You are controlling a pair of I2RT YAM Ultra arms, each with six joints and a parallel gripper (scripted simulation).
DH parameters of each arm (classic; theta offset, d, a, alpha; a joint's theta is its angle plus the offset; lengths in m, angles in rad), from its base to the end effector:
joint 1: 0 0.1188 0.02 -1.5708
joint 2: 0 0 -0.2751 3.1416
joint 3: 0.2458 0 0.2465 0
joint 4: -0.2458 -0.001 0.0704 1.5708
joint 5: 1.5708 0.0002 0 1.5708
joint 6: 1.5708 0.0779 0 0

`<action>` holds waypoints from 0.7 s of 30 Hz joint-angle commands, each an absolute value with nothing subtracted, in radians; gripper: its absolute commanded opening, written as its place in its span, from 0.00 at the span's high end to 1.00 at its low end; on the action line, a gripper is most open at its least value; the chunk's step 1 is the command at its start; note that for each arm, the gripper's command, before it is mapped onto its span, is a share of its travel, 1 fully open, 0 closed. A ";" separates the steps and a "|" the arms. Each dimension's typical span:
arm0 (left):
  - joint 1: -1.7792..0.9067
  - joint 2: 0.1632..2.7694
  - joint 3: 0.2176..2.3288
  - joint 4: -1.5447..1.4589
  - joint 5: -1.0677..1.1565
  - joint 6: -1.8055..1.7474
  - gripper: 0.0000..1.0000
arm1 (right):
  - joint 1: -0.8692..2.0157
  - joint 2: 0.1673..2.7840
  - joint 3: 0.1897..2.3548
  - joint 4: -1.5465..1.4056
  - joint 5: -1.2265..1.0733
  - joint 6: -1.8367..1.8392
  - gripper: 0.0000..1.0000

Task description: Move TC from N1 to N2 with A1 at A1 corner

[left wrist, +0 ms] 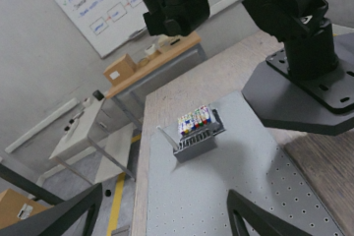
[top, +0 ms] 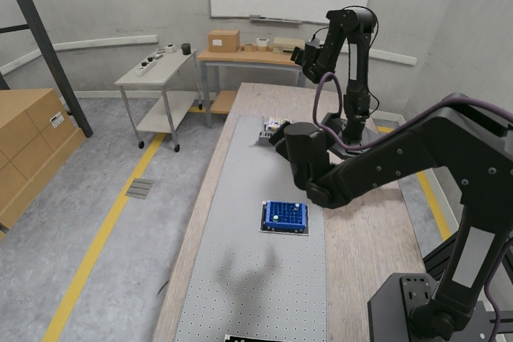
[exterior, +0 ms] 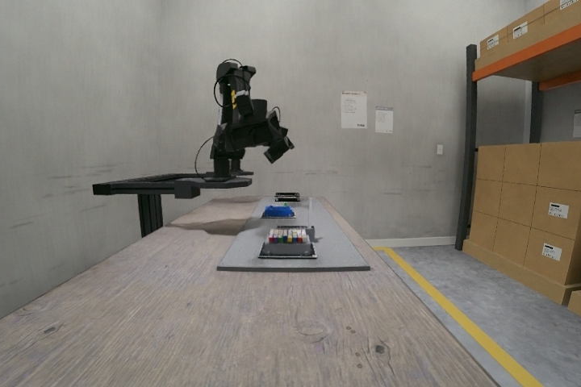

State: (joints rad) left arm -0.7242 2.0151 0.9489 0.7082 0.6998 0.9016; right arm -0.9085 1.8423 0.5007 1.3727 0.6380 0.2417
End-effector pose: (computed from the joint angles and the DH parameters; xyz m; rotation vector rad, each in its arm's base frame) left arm 0.2880 -0.3204 0.1412 1.6392 0.9169 -0.5500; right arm 0.1729 -0.2956 0.1685 1.2858 1.0131 -1.0067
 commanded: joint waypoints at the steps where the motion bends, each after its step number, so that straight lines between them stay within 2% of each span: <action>1: -0.725 1.998 0.961 0.711 0.706 0.897 0.00 | -0.909 1.824 0.514 1.388 0.638 0.240 0.00; 8: -0.705 1.979 0.896 0.777 0.618 0.811 0.00 | -0.855 1.839 0.491 1.361 0.585 0.217 0.00; 17: -0.608 1.861 0.604 0.815 0.420 0.598 0.00 | -0.556 1.845 0.473 1.347 0.484 0.178 0.00; 21: -0.578 1.833 0.545 0.791 0.363 0.538 0.00 | -0.489 1.852 0.480 1.335 0.464 0.170 0.00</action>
